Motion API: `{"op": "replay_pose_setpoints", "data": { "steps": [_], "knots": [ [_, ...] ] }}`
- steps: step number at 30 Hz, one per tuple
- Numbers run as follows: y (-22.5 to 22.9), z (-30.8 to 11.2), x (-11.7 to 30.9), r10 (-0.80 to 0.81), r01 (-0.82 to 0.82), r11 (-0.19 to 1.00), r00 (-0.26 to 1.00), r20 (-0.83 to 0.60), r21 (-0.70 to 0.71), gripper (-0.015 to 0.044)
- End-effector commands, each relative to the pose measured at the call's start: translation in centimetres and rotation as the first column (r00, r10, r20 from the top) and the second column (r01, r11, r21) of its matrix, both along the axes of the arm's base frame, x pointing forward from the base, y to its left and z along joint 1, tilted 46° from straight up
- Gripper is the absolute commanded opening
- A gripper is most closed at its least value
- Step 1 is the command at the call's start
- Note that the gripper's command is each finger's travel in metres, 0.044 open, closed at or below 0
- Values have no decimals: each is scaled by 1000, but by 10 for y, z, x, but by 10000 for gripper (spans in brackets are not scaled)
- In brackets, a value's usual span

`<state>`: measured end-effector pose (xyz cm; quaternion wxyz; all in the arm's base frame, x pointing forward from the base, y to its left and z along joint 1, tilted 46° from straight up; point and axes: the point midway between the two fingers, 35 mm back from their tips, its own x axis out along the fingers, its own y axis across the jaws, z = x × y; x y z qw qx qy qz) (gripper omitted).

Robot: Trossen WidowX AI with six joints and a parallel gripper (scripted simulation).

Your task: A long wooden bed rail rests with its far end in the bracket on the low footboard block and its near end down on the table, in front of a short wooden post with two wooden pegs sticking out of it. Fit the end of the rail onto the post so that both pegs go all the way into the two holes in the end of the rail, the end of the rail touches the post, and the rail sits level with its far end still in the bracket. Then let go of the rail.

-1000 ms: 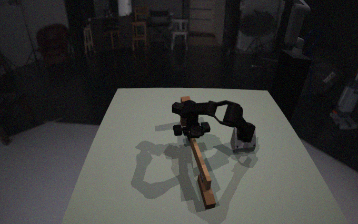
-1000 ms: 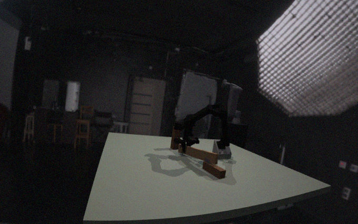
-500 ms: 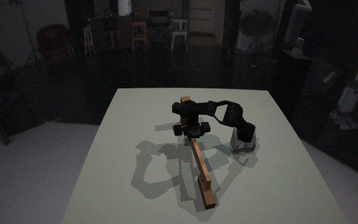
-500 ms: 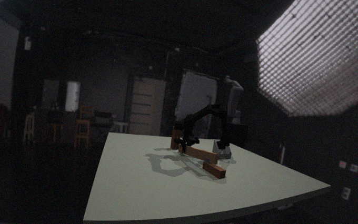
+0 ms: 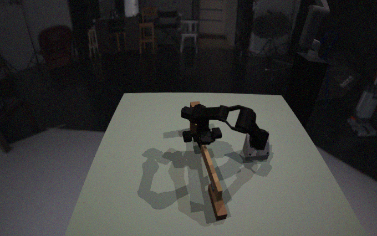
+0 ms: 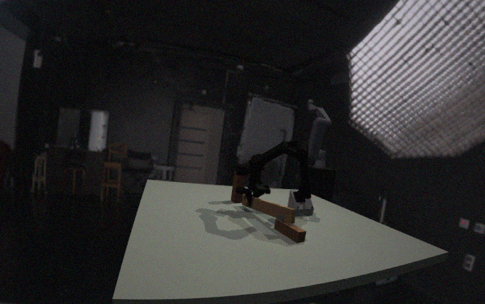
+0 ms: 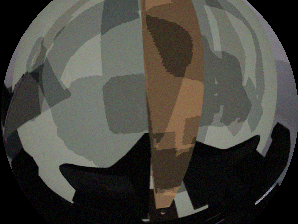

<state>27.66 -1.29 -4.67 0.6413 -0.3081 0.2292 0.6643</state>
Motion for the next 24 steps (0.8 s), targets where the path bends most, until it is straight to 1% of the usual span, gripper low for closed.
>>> {"op": "replay_pose_setpoints", "data": {
  "steps": [1,24],
  "knots": [
    [-4,4,4,-7,7,1000,1000,13,2,0],
    [-12,12,5,-7,7,1000,1000,13,1,0]
  ]
}}
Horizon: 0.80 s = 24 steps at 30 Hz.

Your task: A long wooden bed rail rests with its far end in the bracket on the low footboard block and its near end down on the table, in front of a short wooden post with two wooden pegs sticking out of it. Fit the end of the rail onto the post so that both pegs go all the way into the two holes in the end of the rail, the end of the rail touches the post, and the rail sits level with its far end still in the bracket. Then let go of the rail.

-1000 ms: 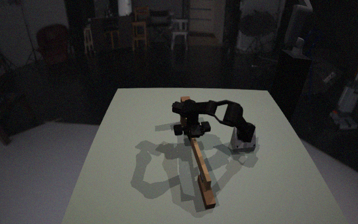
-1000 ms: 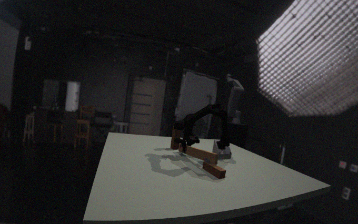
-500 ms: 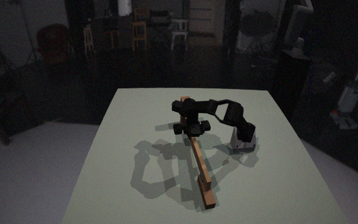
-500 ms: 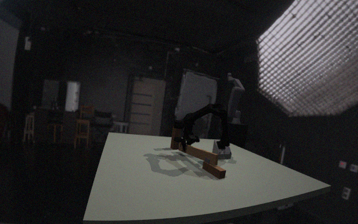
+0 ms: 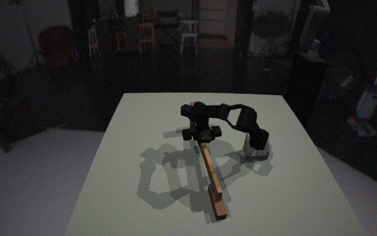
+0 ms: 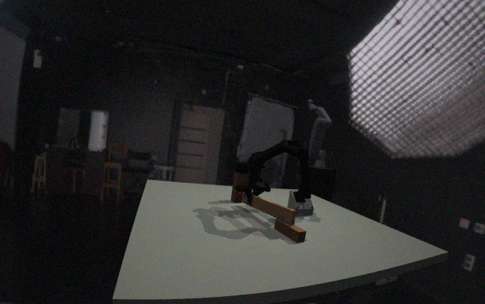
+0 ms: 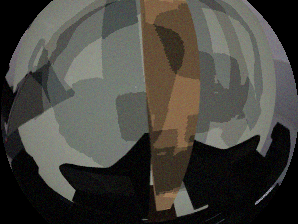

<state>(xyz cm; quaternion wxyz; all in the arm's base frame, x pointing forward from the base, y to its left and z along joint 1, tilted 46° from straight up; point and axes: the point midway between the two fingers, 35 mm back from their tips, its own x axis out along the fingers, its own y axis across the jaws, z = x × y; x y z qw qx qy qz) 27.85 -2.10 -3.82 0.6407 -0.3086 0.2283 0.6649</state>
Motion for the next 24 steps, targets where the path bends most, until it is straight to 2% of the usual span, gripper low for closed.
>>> {"op": "replay_pose_setpoints", "data": {
  "steps": [1,24],
  "knots": [
    [-5,4,3,-9,9,1000,1000,12,1,0],
    [-13,12,2,-9,9,1000,1000,11,0,0]
  ]
}}
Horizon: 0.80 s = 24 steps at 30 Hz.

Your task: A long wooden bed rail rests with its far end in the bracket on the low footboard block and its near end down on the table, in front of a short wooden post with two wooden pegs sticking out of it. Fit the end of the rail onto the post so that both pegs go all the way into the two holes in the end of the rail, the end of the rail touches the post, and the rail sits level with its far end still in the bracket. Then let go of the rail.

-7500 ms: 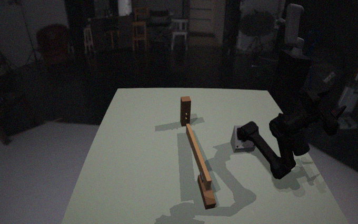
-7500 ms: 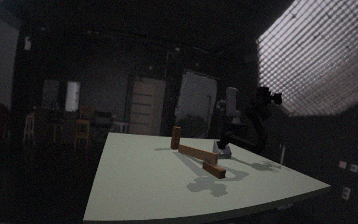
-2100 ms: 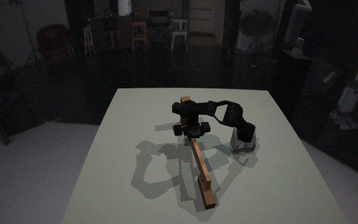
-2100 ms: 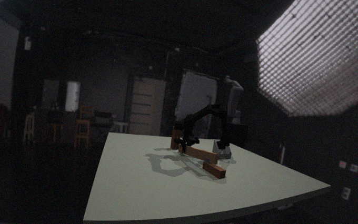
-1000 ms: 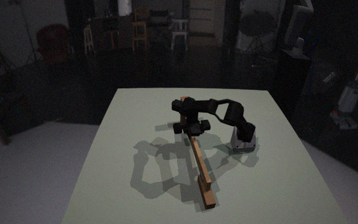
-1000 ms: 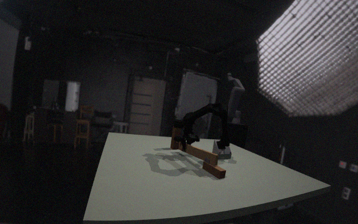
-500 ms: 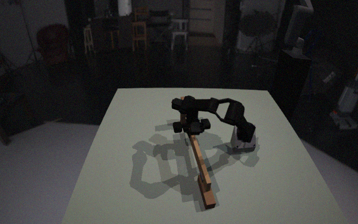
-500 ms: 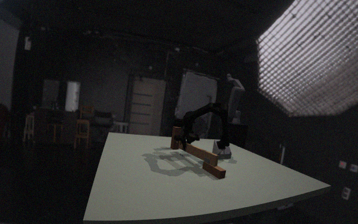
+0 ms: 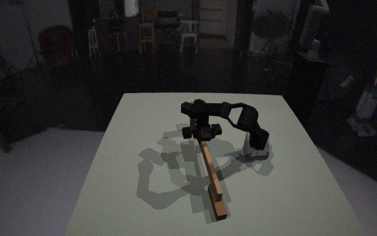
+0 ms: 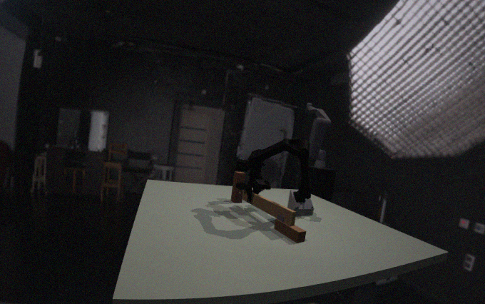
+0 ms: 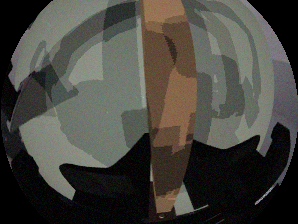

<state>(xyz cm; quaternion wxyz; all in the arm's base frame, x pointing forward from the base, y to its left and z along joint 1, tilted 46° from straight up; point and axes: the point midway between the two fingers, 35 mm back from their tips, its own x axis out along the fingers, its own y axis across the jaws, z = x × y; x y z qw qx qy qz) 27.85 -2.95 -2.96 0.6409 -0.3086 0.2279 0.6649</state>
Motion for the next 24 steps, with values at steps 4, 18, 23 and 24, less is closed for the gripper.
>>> {"op": "replay_pose_setpoints", "data": {
  "steps": [4,18,23,24],
  "knots": [
    [-6,5,2,-9,9,1000,1000,11,0,0],
    [-9,8,2,-9,9,1000,1000,11,-1,0],
    [-7,6,2,-9,9,1000,1000,11,-1,0],
    [-6,5,2,-9,9,1000,1000,11,-1,0]
  ]
}}
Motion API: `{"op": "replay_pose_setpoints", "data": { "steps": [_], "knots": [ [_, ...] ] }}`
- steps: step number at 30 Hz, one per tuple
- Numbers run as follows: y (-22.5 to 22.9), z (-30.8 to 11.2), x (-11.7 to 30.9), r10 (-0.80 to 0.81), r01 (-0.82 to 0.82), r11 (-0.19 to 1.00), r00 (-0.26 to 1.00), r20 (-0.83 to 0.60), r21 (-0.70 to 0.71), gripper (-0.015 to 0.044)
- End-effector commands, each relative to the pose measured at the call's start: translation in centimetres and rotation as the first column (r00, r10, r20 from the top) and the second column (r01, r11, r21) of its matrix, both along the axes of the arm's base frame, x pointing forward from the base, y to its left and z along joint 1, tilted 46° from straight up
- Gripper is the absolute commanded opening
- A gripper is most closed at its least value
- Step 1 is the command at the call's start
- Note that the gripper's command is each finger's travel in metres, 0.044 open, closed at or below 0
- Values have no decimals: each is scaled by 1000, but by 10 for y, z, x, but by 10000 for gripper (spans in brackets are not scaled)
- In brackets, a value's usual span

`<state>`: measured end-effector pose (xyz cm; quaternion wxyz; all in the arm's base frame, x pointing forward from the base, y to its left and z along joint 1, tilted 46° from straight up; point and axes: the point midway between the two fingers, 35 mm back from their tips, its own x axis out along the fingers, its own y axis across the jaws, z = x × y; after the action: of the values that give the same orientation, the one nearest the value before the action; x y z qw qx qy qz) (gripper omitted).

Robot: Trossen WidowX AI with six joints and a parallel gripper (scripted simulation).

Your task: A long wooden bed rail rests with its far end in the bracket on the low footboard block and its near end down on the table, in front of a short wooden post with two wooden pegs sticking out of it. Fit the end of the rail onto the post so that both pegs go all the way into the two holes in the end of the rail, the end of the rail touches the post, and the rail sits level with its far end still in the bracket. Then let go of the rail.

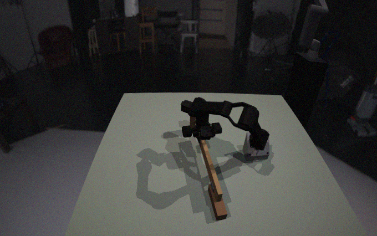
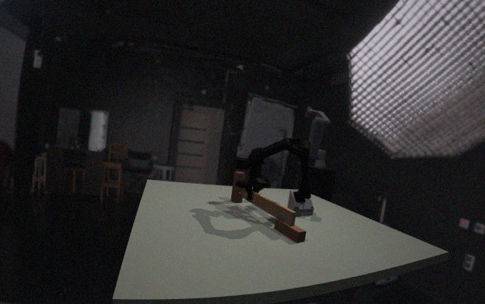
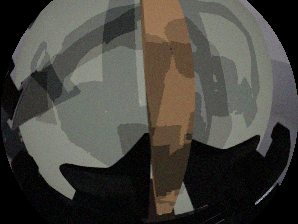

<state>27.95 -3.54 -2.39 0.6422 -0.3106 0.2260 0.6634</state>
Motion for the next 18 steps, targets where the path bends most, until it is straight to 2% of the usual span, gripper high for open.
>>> {"op": "replay_pose_setpoints", "data": {
  "steps": [1,18],
  "knots": [
    [0,-1,1,-8,8,1000,1000,4,-1,0],
    [-2,1,-1,-8,8,1000,1000,4,-1,0]
  ]
}}
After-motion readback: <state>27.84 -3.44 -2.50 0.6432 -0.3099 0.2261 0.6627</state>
